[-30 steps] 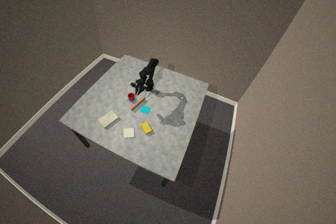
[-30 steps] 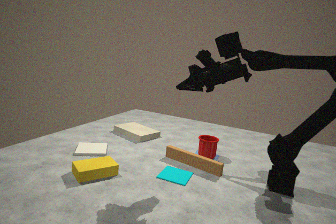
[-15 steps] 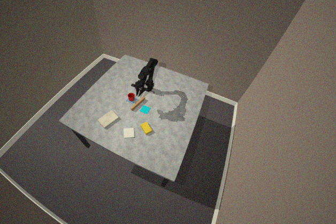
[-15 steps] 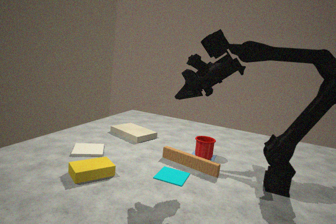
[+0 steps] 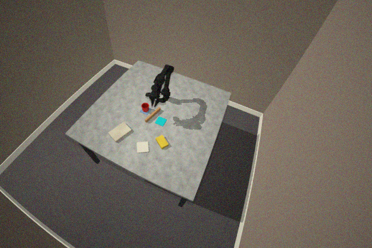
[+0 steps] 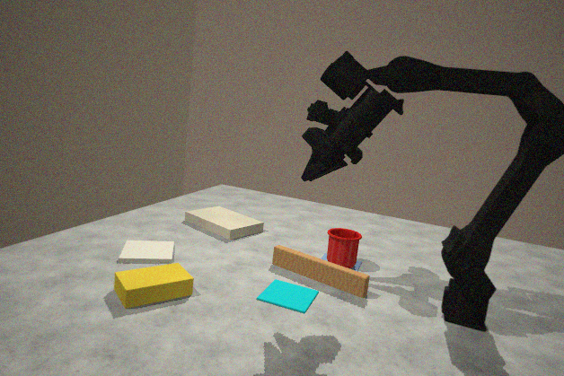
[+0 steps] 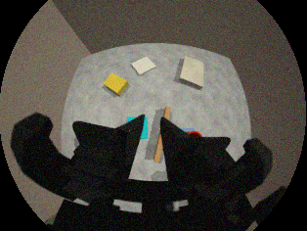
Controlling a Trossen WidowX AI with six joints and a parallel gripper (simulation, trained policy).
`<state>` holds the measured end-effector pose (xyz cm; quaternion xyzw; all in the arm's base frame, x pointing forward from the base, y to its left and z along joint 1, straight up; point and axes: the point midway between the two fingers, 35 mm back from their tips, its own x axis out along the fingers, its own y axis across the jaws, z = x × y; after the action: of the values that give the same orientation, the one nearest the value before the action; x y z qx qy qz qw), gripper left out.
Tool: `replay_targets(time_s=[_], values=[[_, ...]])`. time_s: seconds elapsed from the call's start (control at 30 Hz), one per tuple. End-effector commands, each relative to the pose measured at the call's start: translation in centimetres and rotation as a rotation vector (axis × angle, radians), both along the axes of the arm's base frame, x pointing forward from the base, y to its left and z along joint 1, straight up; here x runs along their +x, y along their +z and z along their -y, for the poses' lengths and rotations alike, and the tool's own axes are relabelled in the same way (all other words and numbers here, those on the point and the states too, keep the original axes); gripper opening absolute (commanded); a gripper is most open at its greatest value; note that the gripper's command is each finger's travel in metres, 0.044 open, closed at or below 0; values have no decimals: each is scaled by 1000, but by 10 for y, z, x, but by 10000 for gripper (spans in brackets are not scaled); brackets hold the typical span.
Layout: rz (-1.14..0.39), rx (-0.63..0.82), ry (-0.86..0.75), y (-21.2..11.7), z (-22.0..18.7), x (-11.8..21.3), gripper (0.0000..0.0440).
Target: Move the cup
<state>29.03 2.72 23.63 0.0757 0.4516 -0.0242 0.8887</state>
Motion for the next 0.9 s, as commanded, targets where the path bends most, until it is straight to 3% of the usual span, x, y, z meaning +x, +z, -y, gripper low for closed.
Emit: replay_targets(time_s=[0.0, 0.87], values=[[-63, -17, 1, -4, 2, -2, 117], [-475, -119, 48, -39, 31, -29, 124]])
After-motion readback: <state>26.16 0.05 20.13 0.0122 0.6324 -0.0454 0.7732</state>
